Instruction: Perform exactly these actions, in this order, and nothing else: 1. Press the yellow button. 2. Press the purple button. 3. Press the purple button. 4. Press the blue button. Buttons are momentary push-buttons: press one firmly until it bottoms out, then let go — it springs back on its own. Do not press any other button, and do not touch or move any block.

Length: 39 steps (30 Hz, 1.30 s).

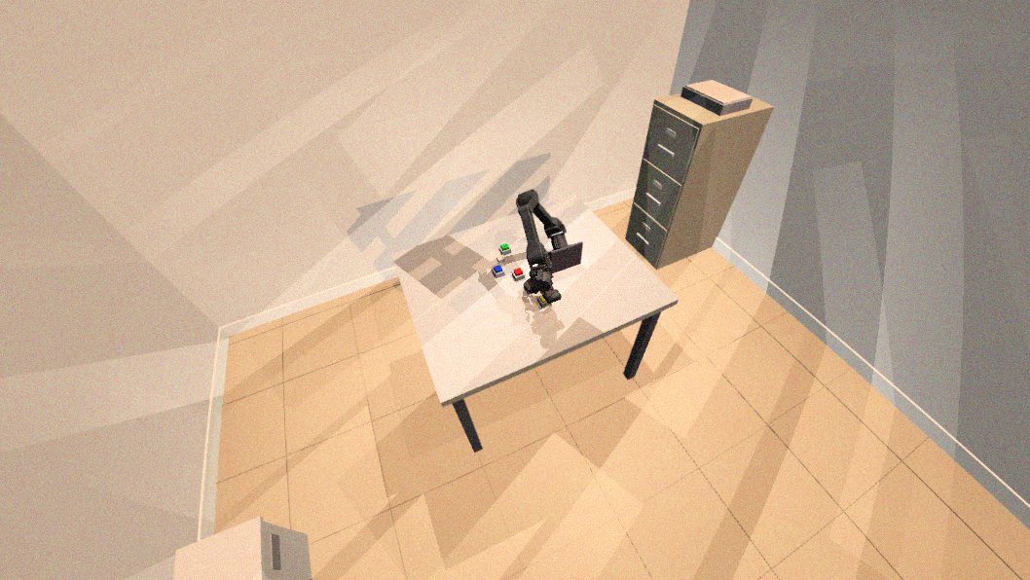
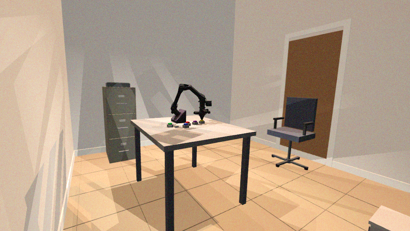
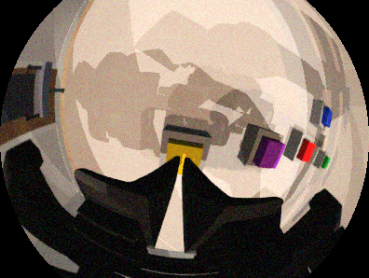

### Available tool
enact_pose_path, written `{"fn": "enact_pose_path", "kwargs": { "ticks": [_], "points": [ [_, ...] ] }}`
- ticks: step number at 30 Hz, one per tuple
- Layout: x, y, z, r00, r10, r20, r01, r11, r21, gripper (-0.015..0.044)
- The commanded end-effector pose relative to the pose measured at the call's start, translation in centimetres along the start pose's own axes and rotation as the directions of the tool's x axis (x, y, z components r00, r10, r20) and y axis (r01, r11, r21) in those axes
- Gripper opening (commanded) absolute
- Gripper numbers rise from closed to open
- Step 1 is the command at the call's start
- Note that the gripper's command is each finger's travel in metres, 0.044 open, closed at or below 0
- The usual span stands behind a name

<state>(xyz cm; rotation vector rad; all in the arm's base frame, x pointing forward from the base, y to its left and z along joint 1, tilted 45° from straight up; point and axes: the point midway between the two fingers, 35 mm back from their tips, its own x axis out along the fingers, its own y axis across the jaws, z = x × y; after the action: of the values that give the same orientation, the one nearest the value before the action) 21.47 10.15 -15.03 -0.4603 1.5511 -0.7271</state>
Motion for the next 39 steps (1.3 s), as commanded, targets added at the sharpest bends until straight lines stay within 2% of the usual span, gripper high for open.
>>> {"fn": "enact_pose_path", "kwargs": {
  "ticks": [1,18,22,28,33,39],
  "points": [
    [0.6,-0.1,0.0,1.0,-0.003,0.004,0.004,1.0,-0.005,0.002],
    [0.6,-0.1,0.0,1.0,-0.003,0.004,0.004,1.0,-0.005,0.002],
    [-2.6,0.0,0.0,1.0,-0.002,0.003,0.002,1.0,-0.005,0.002],
    [-3.1,0.0,0.0,1.0,-0.002,0.003,0.002,1.0,-0.006,0.002],
    [-8.8,0.0,-0.1,1.0,-0.001,0.002,0.001,1.0,-0.007,0.002],
    [-9.1,0.0,-0.1,1.0,-0.001,0.002,0.001,1.0,-0.007,0.002]
  ]
}}
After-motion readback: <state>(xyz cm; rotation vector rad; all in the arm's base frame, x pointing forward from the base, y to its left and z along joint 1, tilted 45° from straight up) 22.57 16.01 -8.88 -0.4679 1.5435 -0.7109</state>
